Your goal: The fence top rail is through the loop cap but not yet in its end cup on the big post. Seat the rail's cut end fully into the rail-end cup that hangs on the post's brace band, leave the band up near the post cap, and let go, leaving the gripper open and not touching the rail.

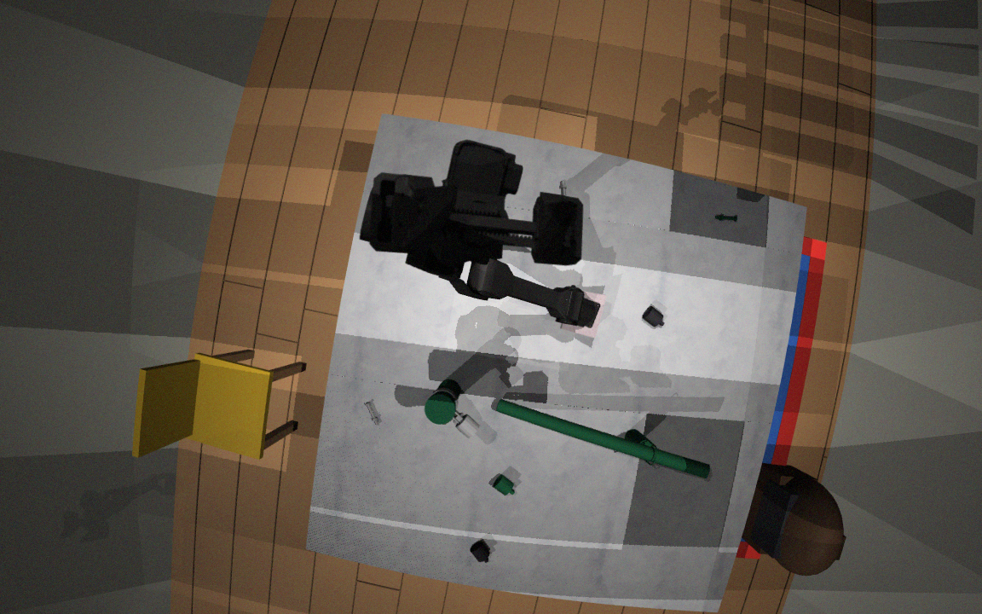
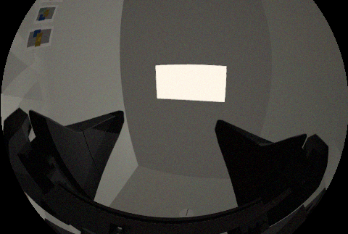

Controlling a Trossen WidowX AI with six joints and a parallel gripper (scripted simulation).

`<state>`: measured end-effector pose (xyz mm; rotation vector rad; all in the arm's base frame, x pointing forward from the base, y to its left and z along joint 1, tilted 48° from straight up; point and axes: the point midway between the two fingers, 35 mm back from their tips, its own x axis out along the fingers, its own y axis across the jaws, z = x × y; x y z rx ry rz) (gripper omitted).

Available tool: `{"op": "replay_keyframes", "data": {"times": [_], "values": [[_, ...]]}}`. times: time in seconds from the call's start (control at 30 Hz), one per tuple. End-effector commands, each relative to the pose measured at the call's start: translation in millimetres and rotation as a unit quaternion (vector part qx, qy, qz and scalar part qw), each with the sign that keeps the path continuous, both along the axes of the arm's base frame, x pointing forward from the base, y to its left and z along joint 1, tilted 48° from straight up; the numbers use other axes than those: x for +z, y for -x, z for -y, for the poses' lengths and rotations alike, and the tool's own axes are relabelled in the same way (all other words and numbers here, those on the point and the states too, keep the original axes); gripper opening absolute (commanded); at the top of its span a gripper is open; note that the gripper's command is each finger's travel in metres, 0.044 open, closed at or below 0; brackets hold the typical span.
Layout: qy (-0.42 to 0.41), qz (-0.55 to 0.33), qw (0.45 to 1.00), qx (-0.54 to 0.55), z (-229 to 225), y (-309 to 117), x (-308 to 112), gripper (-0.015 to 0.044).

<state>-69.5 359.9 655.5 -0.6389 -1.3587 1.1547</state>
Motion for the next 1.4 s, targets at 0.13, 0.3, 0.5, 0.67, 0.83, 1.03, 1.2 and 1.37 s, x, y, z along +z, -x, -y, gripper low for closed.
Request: {"op": "replay_keyframes", "data": {"times": [0.13,0.3,0.5,0.67,0.83,1.03,1.2,1.37], "values": [[0.088,-0.071,0.993,-0.031,-34,-25,-44,0.044],[0.194,-0.179,0.96,-0.096,-68,-67,-111,0.044],[0.285,-0.309,0.885,-0.2,-85,-125,-195,0.044],[0.324,-0.407,0.799,-0.302,-78,-174,-263,0.044],[0.33,-0.489,0.693,-0.415,-51,-222,-328,0.044],[0.294,-0.552,0.552,-0.551,2,-270,-395,0.044],[0.231,-0.569,0.431,-0.662,62,-301,-439,0.044],[0.147,-0.547,0.32,-0.759,129,-321,-469,0.044]]}}
